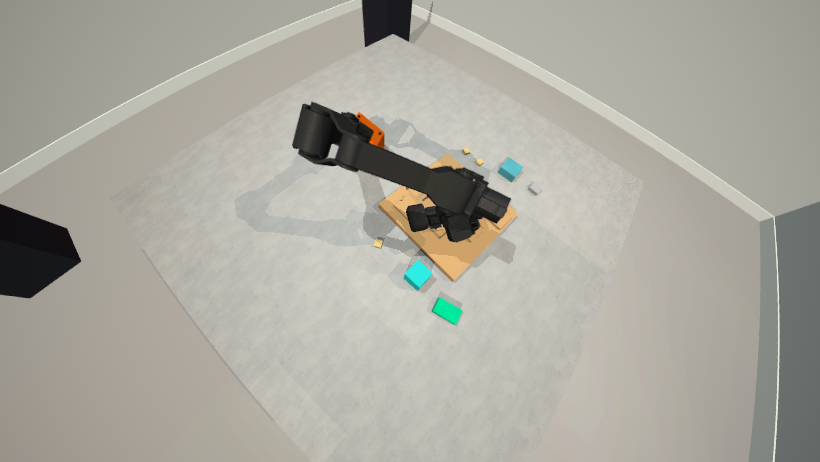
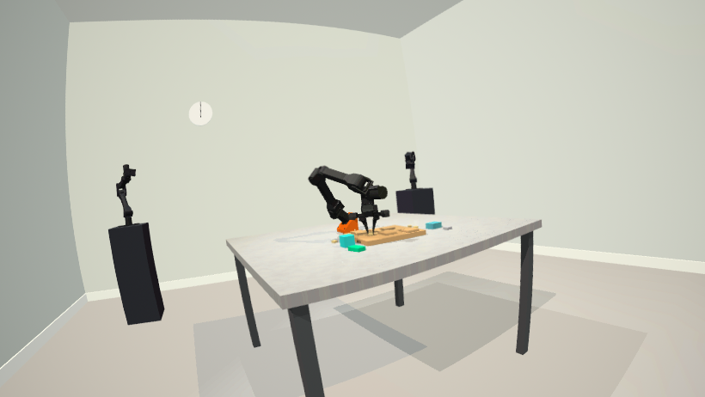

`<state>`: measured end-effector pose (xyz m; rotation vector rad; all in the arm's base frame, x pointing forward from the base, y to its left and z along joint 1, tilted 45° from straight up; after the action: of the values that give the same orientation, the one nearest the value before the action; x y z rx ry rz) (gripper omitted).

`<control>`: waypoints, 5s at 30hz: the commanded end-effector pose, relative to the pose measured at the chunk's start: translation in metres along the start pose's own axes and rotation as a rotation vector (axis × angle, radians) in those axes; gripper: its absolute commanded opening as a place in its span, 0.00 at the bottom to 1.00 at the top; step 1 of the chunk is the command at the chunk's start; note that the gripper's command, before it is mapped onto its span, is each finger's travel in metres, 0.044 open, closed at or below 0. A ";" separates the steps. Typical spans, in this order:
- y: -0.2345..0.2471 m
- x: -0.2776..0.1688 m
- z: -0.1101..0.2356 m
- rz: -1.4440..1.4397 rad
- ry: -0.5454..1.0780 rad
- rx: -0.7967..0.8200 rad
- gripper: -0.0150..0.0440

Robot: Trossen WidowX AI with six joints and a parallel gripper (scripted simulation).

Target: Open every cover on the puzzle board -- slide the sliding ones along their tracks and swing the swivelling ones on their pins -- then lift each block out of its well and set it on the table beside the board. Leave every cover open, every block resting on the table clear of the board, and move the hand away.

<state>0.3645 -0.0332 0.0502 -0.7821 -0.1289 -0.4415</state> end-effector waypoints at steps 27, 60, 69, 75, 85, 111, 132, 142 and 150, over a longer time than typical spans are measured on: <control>0.001 0.000 0.045 0.001 -0.005 0.006 0.39; -0.059 -0.010 0.088 0.003 -0.003 0.008 0.39; -0.093 -0.020 0.089 0.004 -0.002 0.008 0.39; -0.115 -0.029 0.088 0.005 -0.002 0.007 0.39; -0.149 -0.047 0.086 0.005 -0.002 0.005 0.39; -0.187 -0.076 0.067 0.006 0.000 0.004 0.39; -0.185 -0.073 0.033 0.005 0.002 0.011 0.39; -0.185 -0.073 0.016 0.004 0.001 0.010 0.39; -0.186 -0.074 0.003 0.004 -0.001 0.008 0.39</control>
<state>0.2188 -0.1180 0.1579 -0.7729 -0.1308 -0.4400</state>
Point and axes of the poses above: the point midway between the two fingers, 35 mm back from their tips, its own z axis back along the fingers, its own y axis across the jaws, x = y × z, the point moved 3 cm from there along z, back along the fingers, and after that the axes turned 9 degrees about z, right-handed, at the moved point
